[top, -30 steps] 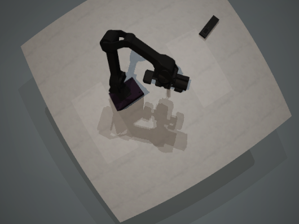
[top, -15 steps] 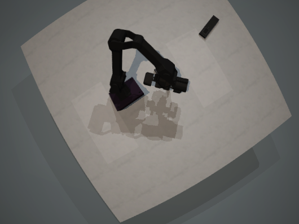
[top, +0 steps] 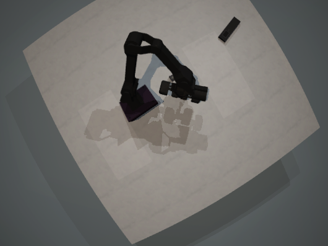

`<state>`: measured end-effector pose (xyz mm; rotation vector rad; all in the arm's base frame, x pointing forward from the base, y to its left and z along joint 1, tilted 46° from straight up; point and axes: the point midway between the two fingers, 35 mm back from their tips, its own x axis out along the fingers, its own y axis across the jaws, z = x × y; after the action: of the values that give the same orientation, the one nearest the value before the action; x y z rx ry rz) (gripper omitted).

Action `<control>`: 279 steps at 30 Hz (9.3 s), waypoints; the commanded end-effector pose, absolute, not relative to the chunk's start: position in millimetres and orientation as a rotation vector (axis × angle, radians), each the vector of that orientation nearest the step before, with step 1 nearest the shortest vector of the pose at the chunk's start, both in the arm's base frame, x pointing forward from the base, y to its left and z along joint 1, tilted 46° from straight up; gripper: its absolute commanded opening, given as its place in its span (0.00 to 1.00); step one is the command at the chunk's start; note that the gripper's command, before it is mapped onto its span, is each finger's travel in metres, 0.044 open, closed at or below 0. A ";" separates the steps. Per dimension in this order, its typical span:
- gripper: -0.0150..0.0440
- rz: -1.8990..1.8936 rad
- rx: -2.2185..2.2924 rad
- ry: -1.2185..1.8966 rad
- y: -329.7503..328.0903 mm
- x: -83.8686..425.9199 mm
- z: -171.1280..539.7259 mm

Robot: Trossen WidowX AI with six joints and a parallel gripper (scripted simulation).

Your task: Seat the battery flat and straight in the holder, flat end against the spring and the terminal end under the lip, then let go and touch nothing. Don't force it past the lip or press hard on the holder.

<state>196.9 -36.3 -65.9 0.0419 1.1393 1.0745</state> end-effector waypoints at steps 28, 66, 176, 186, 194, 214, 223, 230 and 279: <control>0.25 1.070 0.044 1.136 -63.1 231.6 -92.8; 0.63 0.626 0.589 1.457 -105.3 240.5 -64.6; 0.36 0.603 0.604 1.471 -2.0 254.0 23.1; 0.36 0.552 0.612 1.411 5.3 257.1 10.6; 0.36 0.506 0.627 1.330 15.2 259.4 0.3; 0.36 0.433 0.642 1.210 28.6 259.2 -10.0; 0.36 0.407 0.648 1.165 31.0 257.9 -14.3; 0.36 0.388 0.654 1.129 32.9 256.5 -16.5; 0.36 0.336 0.683 1.009 41.9 229.9 -20.0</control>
<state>236.4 40.8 -17.7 0.6807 0.9968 0.3353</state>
